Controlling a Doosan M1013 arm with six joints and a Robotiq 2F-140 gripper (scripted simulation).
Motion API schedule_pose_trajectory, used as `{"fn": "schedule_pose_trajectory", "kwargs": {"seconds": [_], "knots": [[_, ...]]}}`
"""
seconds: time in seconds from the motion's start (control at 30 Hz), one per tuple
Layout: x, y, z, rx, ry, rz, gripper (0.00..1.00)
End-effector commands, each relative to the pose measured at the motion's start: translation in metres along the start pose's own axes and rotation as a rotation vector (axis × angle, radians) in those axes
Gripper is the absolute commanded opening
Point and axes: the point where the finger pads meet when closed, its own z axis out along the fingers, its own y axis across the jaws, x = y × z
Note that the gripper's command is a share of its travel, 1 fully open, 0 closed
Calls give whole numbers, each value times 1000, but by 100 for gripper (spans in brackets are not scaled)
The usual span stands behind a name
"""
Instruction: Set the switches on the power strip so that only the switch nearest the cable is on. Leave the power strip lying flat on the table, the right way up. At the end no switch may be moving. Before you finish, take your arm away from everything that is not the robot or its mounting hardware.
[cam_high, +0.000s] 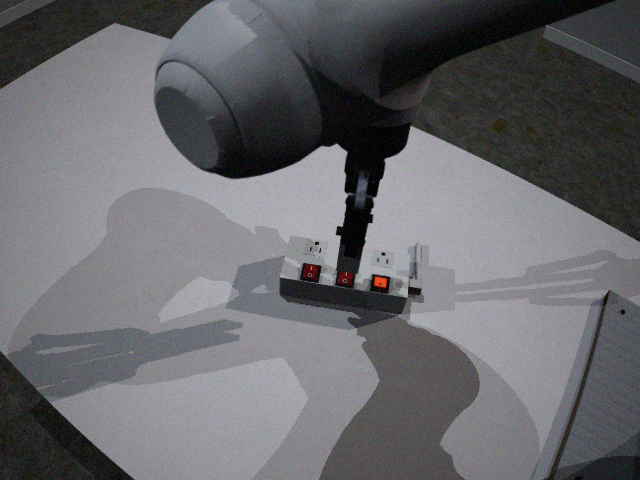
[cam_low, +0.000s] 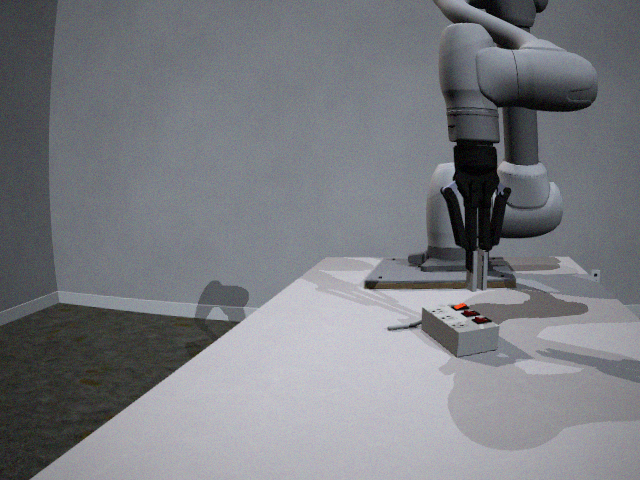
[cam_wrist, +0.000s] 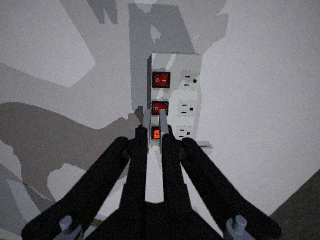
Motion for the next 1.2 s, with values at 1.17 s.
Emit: {"fn": "schedule_pose_trajectory", "kwargs": {"seconds": [1.17], "knots": [[0,0,-84,0,0,0,100]]}}
